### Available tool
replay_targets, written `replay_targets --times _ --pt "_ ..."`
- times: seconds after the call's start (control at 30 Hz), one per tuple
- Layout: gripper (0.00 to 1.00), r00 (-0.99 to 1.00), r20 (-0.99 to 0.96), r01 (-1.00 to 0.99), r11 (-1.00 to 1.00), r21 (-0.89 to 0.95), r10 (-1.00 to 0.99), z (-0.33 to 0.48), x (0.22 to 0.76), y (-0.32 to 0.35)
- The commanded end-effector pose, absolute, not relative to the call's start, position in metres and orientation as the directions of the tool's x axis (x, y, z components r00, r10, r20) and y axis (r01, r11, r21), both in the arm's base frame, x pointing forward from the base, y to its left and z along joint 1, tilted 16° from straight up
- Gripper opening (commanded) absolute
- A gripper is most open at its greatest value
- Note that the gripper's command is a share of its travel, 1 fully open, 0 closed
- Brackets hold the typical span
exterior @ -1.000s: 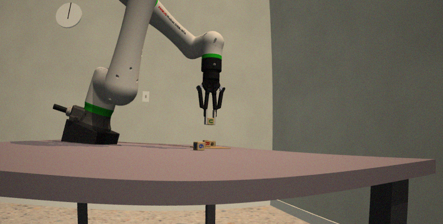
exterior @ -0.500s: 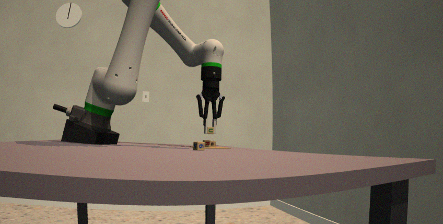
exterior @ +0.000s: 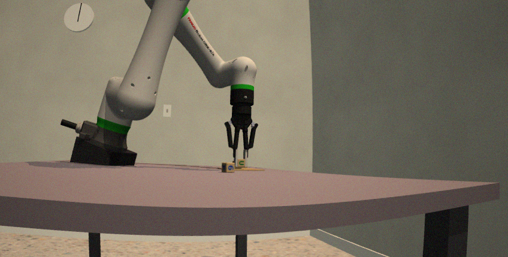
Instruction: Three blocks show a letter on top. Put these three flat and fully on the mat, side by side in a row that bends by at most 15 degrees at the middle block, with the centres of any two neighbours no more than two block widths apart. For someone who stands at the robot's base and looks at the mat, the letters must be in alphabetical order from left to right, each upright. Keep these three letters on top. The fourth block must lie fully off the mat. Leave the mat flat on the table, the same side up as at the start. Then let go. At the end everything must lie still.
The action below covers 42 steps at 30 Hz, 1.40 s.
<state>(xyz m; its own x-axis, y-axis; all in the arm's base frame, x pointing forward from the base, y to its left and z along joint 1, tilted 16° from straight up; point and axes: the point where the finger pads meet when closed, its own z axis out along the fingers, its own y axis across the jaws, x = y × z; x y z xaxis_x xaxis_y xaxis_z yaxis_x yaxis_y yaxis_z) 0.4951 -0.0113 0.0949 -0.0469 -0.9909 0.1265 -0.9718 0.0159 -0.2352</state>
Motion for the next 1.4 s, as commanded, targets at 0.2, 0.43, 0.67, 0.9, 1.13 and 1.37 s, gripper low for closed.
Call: replay_targets --times 0.2,0.43,0.67,0.9,1.13,1.37 --pt "0.16 -0.047 0.127 -0.972 0.016 -0.236 -0.991 0.0921 0.4960 -0.0117" --pt "0.16 -0.047 0.127 -0.972 0.016 -0.236 -0.991 0.0921 0.4960 -0.0117" --pt "0.16 -0.047 0.127 -0.972 0.016 -0.236 -0.991 0.0913 0.4962 -0.0118" --pt "0.16 -0.047 0.127 -0.972 0.016 -0.236 -0.991 0.0894 0.4967 -0.0121" --pt "0.16 -0.047 0.127 -0.972 0.016 -0.236 -0.991 0.0885 0.4969 -0.0122" --pt "0.16 -0.047 0.127 -0.972 0.016 -0.236 -0.991 0.0884 0.4969 -0.0122"
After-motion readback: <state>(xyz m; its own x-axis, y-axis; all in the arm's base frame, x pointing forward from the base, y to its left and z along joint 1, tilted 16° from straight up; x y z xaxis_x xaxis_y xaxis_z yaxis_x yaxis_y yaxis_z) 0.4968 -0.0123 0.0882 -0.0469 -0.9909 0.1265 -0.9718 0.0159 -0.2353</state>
